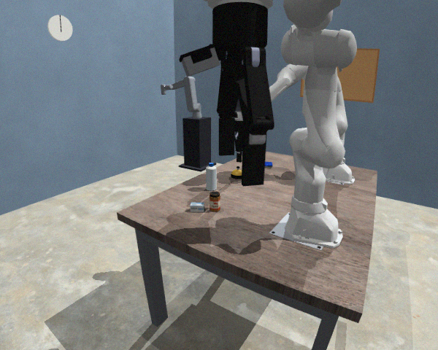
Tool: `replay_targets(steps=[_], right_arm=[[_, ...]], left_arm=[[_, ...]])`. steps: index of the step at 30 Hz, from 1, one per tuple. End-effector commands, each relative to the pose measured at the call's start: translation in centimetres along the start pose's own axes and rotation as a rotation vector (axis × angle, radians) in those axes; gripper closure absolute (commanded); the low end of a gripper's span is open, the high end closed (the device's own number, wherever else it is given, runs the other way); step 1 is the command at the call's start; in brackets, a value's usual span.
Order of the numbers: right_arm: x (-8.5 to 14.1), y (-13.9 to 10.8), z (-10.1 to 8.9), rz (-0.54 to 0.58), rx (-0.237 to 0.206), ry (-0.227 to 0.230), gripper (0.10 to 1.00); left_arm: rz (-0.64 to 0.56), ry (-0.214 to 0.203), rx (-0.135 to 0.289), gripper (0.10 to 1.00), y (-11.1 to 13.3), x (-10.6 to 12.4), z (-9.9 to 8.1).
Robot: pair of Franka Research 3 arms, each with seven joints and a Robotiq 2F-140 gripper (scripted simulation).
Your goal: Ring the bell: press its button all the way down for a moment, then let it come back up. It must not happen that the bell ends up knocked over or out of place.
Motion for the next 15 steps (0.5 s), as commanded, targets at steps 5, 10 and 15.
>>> replay_targets(steps=[5,10,15], right_arm=[[0.1,-0.3,1.1,0.004,0.010,-0.004,0.999],[0.1,-0.4,1.6,0.004,0.010,-0.004,0.999],[0.1,-0.4,1.9,0.004,0.010,-0.004,0.999]], left_arm=[[-0.004,0.006,0.002,0.098,0.0,0.2,0.0],[-0.004,0.006,0.002,0.098,0.0,0.2,0.0],[-0.004,0.006,0.002,0.098,0.0,0.2,0.0]])
Point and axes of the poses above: on each arm, the point where the finger pads meet when closed, its own z axis out along the fingers, its own x axis across the jaws, y = z × x, the point moved 5 cm from there along -z, back along the fingers, and after that the axes turned 6 degrees about z, right-handed, at the moved point
